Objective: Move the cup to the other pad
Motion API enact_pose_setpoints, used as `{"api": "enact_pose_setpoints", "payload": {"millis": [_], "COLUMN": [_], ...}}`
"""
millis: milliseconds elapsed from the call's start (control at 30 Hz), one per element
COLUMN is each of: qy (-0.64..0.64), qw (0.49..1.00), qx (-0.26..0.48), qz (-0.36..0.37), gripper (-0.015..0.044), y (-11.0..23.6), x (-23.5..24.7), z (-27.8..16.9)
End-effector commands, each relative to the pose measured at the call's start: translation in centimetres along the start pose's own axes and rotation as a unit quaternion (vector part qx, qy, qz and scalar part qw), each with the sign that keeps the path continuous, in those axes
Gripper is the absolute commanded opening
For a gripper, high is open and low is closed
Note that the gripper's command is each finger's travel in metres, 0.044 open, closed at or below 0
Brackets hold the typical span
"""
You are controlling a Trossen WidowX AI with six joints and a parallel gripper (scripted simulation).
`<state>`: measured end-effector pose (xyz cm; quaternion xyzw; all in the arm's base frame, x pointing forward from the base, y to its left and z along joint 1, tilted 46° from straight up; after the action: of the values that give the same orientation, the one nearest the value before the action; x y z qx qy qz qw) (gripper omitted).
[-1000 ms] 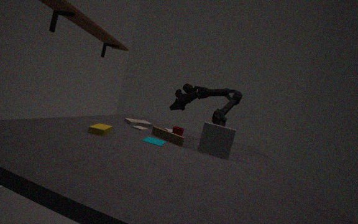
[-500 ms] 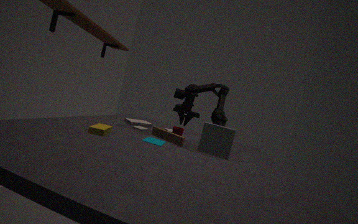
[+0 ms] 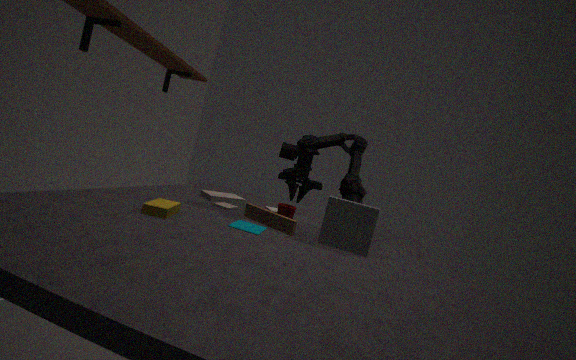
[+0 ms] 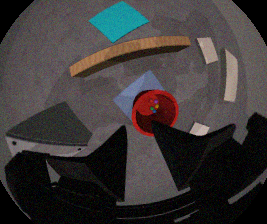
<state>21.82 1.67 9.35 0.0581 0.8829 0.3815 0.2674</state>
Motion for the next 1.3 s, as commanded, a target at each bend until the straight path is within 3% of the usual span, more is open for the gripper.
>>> {"api": "enact_pose_setpoints", "payload": {"millis": [0,1267], "qy": [0.005,0.005], "qw": [1.0,1.0], "qx": [0.004,0.007], "qz": [0.002,0.0], "gripper": [0.0148,0.0148], "y": [-0.7,-6.5], "x": [0.1,0.2], "z": [0.0,-0.2]}}
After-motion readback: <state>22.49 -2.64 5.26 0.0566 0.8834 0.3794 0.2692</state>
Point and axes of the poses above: the point midway between the two fingers, 35 mm back from their tips, its own y axis back along the fingers, its own x axis across the jaws, z = x × y, the point moved 5 cm from there along y, back along the fingers, and after that the axes turned 9 degrees about -y, right-handed, at the moved point
